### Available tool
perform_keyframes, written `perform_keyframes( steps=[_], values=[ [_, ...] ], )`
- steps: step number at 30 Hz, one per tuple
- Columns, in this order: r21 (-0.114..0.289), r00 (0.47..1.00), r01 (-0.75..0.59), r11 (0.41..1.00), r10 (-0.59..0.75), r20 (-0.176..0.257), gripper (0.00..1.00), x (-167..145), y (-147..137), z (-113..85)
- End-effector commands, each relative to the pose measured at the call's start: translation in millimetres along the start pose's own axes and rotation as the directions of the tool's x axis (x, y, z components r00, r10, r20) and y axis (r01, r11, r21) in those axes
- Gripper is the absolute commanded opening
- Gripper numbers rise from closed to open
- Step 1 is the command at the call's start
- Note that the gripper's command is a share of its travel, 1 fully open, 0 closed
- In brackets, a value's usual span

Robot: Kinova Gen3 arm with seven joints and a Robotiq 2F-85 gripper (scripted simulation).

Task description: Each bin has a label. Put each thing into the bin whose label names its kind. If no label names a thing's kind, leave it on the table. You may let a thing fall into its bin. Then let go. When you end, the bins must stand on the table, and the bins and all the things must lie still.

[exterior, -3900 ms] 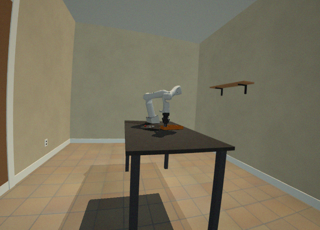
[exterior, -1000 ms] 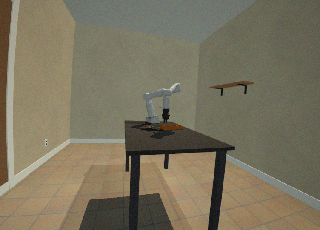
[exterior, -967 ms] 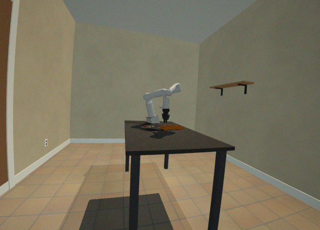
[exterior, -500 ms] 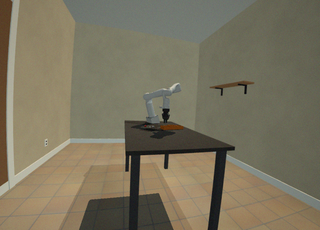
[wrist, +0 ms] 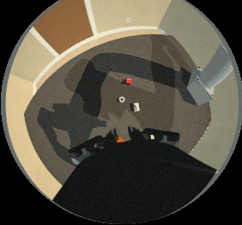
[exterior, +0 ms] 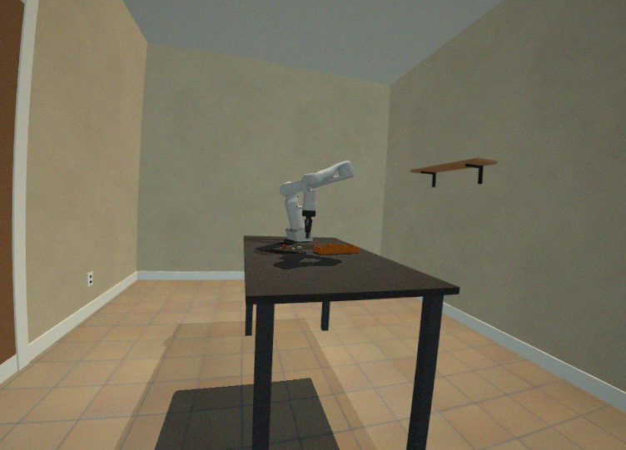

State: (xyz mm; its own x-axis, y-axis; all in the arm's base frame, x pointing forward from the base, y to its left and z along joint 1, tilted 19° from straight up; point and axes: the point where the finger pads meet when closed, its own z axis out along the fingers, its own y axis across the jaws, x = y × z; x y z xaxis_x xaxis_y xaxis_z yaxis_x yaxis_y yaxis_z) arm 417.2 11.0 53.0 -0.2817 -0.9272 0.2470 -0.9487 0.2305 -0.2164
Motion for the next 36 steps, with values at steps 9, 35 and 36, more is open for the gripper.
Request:
perform_keyframes(
  steps=[9, 35, 36],
  values=[
    [-0.001, 0.906, -0.424, 0.906, 0.424, 0.004, 0.31, 79, 13, -4.3],
    [0.0, 0.341, -0.94, 0.341, 0.94, -0.002, 0.31, 79, 13, -3.4],
    [0.0, 0.341, -0.94, 0.341, 0.94, -0.002, 0.31, 79, 13, -3.4]
  ],
)
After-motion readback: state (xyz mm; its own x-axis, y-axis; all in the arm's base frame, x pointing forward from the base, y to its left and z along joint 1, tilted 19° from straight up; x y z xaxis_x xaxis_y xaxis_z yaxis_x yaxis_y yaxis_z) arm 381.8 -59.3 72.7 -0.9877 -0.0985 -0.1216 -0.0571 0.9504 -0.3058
